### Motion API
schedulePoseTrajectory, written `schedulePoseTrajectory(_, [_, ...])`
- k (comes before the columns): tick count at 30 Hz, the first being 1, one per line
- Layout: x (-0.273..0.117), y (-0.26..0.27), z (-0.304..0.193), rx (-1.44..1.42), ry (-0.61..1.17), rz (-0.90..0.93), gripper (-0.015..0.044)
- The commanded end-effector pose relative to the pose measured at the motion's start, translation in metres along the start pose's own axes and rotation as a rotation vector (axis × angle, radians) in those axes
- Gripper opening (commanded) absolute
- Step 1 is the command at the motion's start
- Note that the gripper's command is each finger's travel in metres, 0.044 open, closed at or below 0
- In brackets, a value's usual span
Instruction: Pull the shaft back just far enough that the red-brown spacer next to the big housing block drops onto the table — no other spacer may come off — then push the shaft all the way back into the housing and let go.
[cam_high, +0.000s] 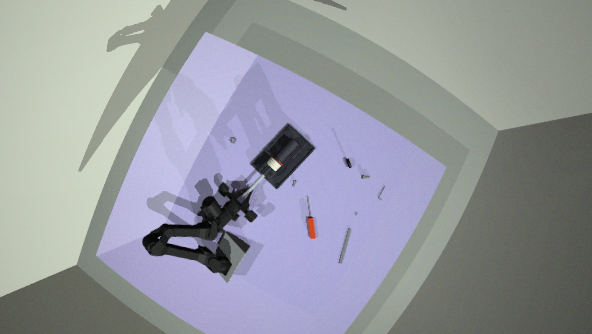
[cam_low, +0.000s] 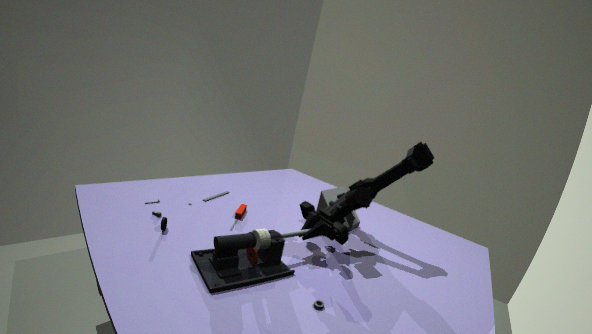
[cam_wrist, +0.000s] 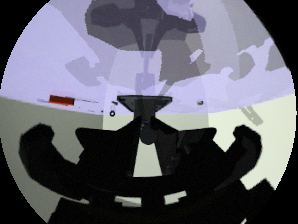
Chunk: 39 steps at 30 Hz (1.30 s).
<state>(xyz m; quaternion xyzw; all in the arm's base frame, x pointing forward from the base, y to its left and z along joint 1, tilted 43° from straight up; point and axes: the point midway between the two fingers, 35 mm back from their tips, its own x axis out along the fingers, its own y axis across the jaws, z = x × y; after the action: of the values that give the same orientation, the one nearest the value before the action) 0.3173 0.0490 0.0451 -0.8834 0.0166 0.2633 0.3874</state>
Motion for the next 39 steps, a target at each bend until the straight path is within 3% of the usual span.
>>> schedulePoseTrajectory(1, [0.002,0.001,-0.001,0.001,0.0,0.002,0.0])
schedulePoseTrajectory(39, [0.015,0.0,-0.009,0.0,0.0,0.001,0.0])
